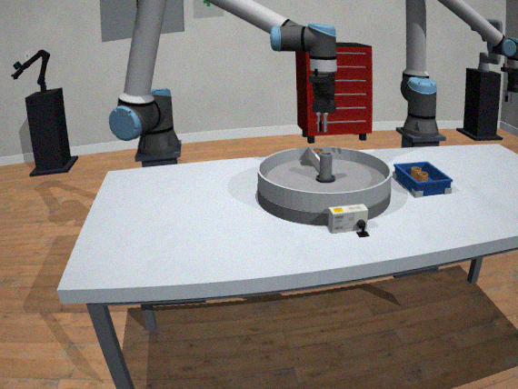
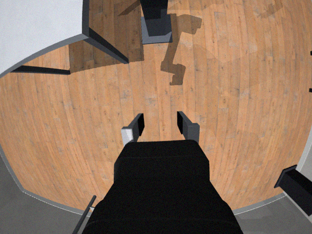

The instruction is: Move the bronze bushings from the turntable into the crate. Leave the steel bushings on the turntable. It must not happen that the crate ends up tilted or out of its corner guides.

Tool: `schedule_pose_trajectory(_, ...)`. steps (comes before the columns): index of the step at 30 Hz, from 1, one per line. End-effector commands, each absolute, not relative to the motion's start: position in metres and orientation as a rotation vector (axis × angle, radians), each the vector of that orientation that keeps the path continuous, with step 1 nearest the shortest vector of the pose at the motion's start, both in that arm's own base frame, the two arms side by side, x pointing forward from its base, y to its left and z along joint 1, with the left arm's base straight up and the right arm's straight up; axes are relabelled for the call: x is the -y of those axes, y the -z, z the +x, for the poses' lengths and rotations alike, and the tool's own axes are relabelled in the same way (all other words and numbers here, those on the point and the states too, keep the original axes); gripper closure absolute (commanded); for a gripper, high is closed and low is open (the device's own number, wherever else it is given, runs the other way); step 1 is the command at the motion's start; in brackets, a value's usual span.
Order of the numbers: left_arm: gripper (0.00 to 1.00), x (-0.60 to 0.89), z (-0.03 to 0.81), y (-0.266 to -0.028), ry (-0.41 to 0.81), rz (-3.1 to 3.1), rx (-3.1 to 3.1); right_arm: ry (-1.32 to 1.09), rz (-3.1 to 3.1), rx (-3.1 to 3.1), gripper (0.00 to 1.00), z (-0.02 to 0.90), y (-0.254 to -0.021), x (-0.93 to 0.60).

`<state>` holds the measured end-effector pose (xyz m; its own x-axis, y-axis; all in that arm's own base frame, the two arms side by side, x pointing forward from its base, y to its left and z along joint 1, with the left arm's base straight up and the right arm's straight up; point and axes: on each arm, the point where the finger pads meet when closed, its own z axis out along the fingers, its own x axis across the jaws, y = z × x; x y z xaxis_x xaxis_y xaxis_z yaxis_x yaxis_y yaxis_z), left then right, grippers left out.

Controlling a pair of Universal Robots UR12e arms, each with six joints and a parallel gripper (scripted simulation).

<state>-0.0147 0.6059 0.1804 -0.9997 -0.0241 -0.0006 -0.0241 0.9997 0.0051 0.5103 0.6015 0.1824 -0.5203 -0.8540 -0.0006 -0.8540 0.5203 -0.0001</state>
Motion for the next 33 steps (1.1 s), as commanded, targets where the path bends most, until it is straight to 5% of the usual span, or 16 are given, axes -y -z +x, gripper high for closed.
schedule_pose_trajectory(1, 0.0, -0.604, -0.016, -0.177, 0.0, -0.043, -3.141, -0.001, -1.644, -2.676, 0.64, 0.498, -0.182, -0.603)
schedule_pose_trajectory(33, 0.0, -0.604, -0.016, -0.177, 0.0, -0.043, -3.141, -0.001, -1.765, -2.597, 0.64, 0.484, -0.182, -0.606)
